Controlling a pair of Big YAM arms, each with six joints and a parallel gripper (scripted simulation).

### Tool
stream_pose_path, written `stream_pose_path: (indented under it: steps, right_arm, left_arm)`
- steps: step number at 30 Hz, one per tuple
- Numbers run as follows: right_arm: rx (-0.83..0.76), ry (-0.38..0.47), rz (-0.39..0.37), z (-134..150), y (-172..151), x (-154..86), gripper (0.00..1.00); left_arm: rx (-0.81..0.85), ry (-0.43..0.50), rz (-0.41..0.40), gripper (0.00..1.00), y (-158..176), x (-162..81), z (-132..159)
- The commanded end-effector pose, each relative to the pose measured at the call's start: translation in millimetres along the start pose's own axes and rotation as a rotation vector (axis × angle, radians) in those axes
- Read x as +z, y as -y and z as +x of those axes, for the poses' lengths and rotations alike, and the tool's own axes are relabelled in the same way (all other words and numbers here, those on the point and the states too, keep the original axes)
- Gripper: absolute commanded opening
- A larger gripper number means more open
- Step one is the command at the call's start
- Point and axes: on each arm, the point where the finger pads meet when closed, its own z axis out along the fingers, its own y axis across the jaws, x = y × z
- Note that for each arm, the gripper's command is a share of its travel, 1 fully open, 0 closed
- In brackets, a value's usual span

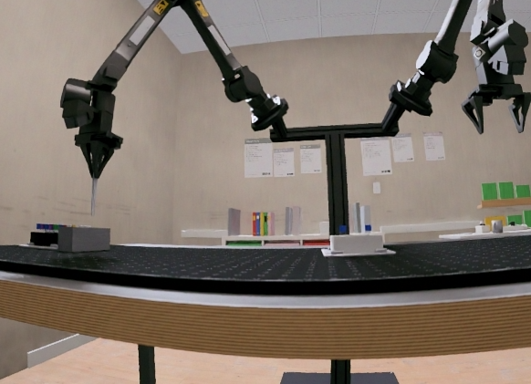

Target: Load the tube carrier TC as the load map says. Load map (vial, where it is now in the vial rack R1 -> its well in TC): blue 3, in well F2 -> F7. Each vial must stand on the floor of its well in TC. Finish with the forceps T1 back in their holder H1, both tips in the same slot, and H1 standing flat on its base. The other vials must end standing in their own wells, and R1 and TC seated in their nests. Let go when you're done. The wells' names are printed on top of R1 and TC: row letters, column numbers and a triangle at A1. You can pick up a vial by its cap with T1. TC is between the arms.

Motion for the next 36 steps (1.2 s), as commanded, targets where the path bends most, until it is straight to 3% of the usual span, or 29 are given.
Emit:
stream_pose_path:
  steps: [1, 2, 5, 6, 7, 8, 9, 10, 11, 12, 36]
  right_arm:
    - [0.005, -0.004, -0.007, 1, -7, 5, 0.07]
    - [0.002, 0.014, 0.010, -7, 4, -4, 0.07]
    - [0.004, -0.002, -0.006, 1, -8, 6, 0.07]
    - [0.002, 0.014, 0.011, -7, 4, -4, 0.07]
    - [0.004, -0.001, -0.007, 0, -8, 4, 0.07]
    - [0.002, 0.014, 0.011, -7, 4, -4, 0.07]
    - [0.004, -0.001, -0.007, 0, -8, 5, 0.07]
    - [0.002, 0.015, 0.011, -7, 4, -4, 0.07]
    - [0.004, 0.001, -0.006, 0, -8, 4, 0.07]
    - [0.002, 0.015, 0.011, -7, 4, -4, 0.07]
    - [0.006, 0.000, -0.002, 1, -6, 3, 0.07]
  left_arm:
    - [0.001, 0.013, -0.003, 1.00, -1, -1, -4]
    - [0.001, 0.013, -0.003, 1.00, -1, -1, -4]
    - [0.001, 0.013, -0.003, 1.00, -1, -1, -4]
    - [0.001, 0.013, -0.003, 1.00, -1, -1, -4]
    - [0.001, 0.013, -0.003, 1.00, -1, -1, -4]
    - [0.001, 0.013, -0.003, 1.00, -1, -1, -4]
    - [0.001, 0.013, -0.003, 1.00, -1, -1, -4]
    - [0.001, 0.013, -0.003, 1.00, -1, -1, -4]
    - [0.001, 0.013, -0.003, 1.00, -1, -1, -4]
    - [0.001, 0.013, -0.003, 1.00, -1, -1, -4]
    - [0.001, 0.013, -0.003, 1.00, -1, -1, -4]
